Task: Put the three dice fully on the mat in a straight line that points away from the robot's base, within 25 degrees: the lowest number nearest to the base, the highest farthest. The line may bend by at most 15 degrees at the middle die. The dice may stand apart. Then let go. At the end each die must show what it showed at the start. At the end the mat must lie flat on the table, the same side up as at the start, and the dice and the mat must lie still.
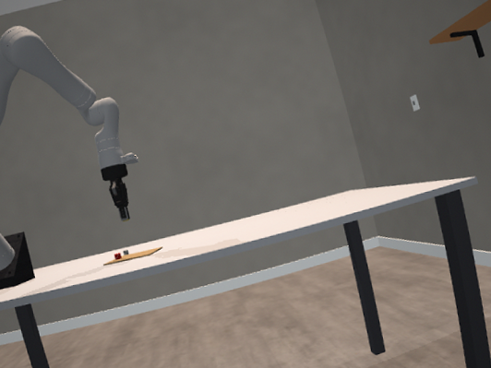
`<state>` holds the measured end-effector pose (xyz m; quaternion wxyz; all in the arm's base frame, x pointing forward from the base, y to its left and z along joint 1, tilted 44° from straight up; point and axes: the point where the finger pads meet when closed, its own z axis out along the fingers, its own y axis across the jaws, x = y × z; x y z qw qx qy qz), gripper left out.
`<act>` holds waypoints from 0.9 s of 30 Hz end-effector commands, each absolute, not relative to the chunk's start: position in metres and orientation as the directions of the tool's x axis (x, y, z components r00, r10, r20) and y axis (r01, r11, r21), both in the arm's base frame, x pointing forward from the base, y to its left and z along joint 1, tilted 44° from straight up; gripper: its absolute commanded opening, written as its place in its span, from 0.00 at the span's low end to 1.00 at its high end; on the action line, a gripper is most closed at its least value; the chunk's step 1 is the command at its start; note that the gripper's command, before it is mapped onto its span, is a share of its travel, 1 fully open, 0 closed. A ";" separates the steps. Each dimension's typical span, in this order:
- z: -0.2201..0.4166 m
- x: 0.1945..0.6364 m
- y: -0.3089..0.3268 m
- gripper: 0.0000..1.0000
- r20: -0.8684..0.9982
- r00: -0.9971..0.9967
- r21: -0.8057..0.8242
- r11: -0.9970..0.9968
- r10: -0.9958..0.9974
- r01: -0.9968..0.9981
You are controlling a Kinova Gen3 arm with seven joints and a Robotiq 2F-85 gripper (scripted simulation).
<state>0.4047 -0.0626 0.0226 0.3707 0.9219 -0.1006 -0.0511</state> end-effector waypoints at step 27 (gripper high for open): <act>-0.009 0.397 -0.087 0.11 -0.029 0.975 0.697 -0.703 -0.222 -0.139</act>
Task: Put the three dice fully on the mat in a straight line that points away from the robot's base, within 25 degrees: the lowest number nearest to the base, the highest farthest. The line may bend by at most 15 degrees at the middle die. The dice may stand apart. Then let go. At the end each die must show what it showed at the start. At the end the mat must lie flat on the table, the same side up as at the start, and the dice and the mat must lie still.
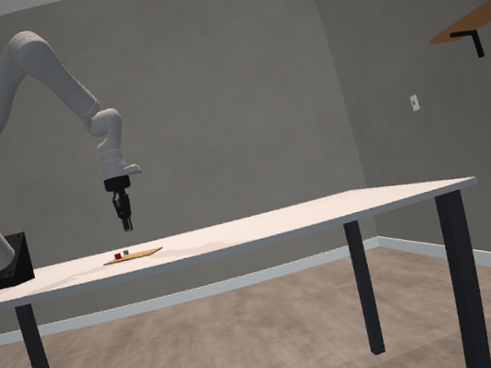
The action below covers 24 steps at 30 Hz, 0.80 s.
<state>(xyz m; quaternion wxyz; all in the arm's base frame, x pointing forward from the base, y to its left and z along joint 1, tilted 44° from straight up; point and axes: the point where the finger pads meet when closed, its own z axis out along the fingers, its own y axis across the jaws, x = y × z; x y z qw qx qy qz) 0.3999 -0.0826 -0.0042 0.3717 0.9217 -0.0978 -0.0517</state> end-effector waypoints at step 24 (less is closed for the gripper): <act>-0.051 0.386 -0.127 0.11 -0.029 0.975 0.697 -0.703 -0.222 -0.139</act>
